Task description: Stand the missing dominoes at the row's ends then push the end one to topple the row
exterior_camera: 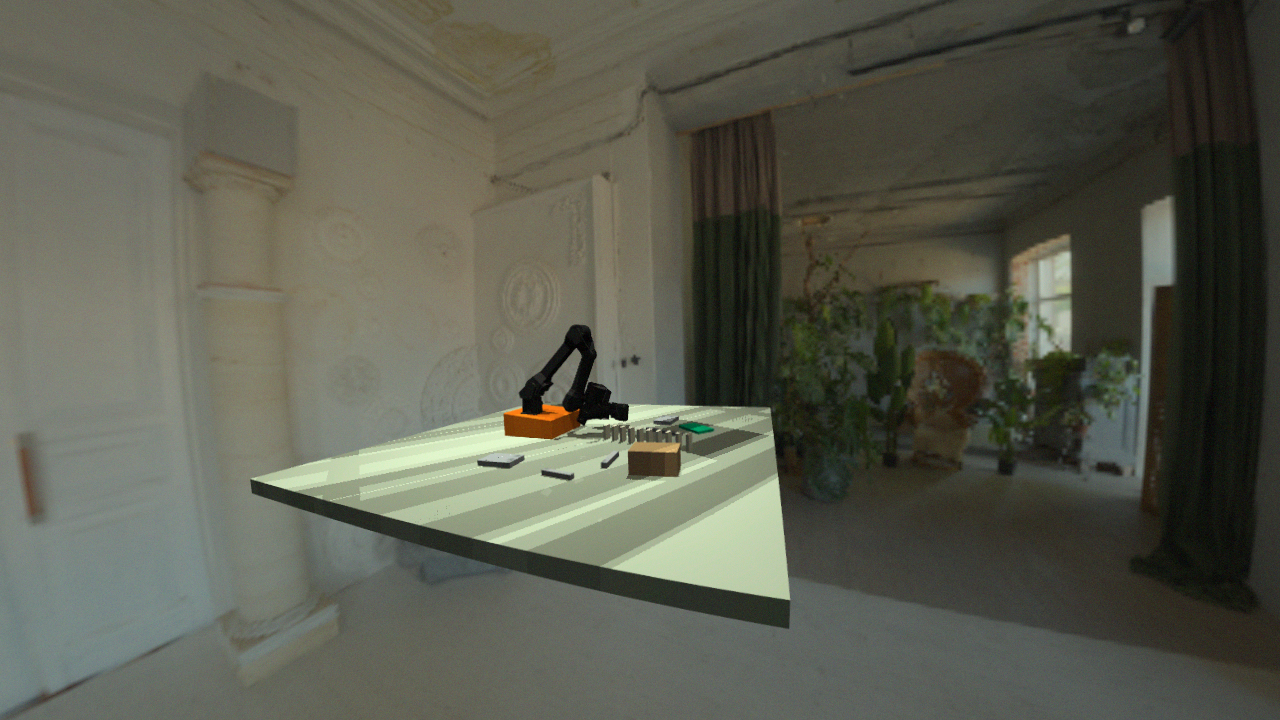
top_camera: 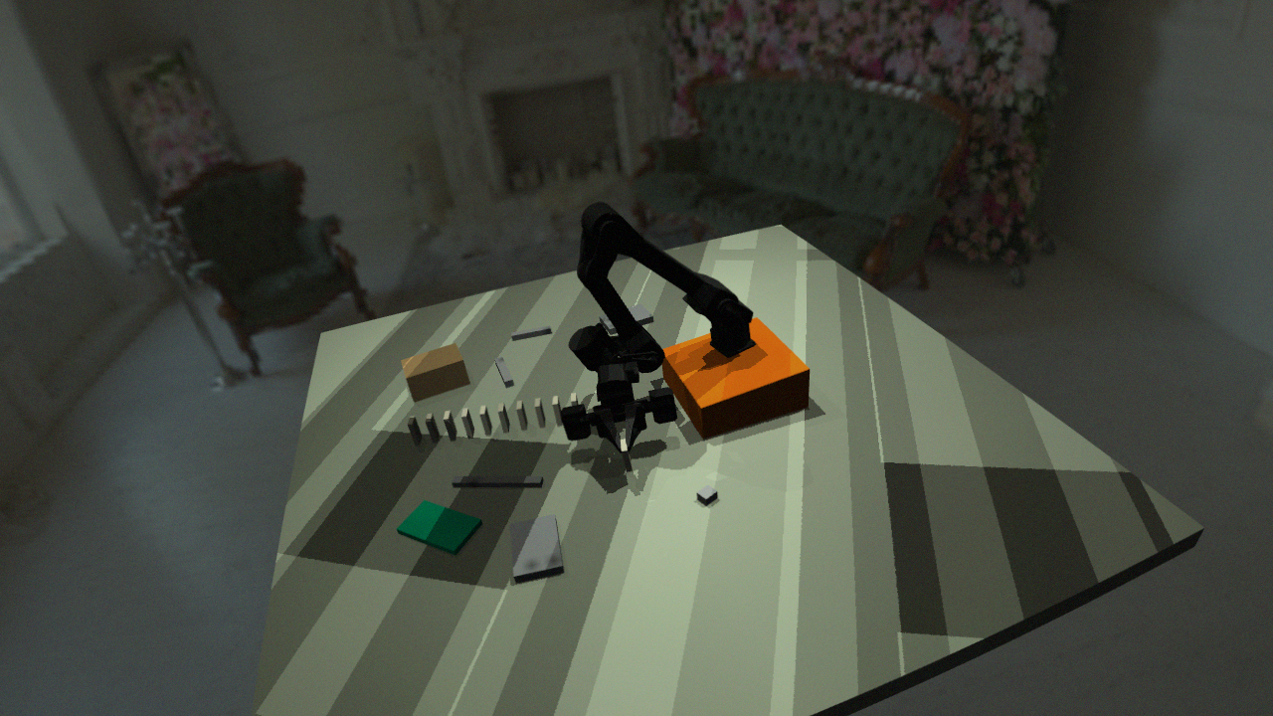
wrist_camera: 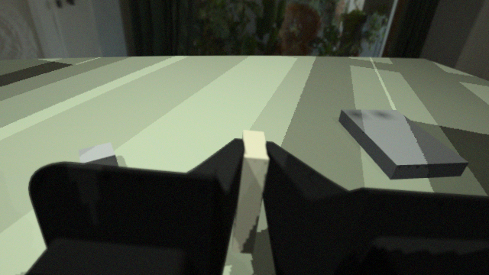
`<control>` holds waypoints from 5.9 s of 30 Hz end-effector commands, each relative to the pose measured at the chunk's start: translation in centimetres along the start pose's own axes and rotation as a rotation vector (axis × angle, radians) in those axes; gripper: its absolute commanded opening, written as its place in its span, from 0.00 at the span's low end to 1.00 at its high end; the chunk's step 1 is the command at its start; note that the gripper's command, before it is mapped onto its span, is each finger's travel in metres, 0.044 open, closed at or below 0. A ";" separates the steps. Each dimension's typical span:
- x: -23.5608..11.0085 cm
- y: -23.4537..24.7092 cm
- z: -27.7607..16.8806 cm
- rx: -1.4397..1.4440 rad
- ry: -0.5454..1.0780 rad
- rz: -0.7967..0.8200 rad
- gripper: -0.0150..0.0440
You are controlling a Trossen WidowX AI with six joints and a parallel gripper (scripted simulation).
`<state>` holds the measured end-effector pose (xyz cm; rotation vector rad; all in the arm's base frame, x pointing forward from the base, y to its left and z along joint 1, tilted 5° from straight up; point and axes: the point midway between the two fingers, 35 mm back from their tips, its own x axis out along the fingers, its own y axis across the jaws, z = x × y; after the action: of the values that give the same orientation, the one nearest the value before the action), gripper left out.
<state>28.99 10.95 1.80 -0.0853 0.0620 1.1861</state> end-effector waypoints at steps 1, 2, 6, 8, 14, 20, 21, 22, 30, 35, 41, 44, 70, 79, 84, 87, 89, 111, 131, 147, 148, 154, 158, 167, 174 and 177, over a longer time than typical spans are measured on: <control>0.3 0.0 -1.4 0.010 0.008 0.000 0.30; 0.4 0.0 -1.6 0.012 0.009 0.001 0.30; 0.4 0.0 -1.8 0.014 0.010 0.001 0.30; 0.4 0.0 -1.8 0.014 0.010 0.001 0.30; 0.4 0.0 -1.8 0.014 0.010 0.001 0.30; 0.4 0.0 -1.8 0.014 0.010 0.001 0.52; 0.4 0.0 -1.8 0.014 0.010 0.001 0.57; 0.4 0.0 -1.8 0.014 0.010 0.001 0.61; 0.4 0.0 -1.8 0.014 0.010 0.001 0.97; 0.2 0.0 0.8 0.016 0.009 0.003 1.00; -0.2 0.3 3.2 0.018 0.008 0.005 1.00; 0.1 -0.1 3.1 0.053 0.021 -0.006 1.00; 5.7 -3.4 3.9 1.201 0.816 -0.848 1.00; 3.4 -0.7 6.0 1.228 0.986 -1.044 1.00; 2.1 0.6 7.1 1.221 1.060 -1.125 1.00; 1.8 0.8 7.3 1.218 1.074 -1.142 1.00; 1.8 0.8 7.3 1.218 1.074 -1.142 1.00; 2.6 0.4 0.9 1.217 1.074 -1.142 1.00; 2.8 0.3 -0.6 1.217 1.074 -1.142 0.96; 2.8 0.3 -0.6 1.217 1.074 -1.142 0.44; 2.8 0.3 -0.6 1.217 1.074 -1.142 0.44; 3.3 0.2 0.1 1.181 1.062 -1.109 0.44; 3.3 0.0 4.4 1.187 1.061 -1.111 0.44; 1.2 1.1 12.9 1.224 1.069 -1.141 0.44; -0.8 -0.1 12.7 1.224 1.070 -1.144 0.44; -4.9 -2.1 12.3 1.225 1.072 -1.150 0.44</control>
<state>29.09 11.04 14.28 0.2960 1.4524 -0.2699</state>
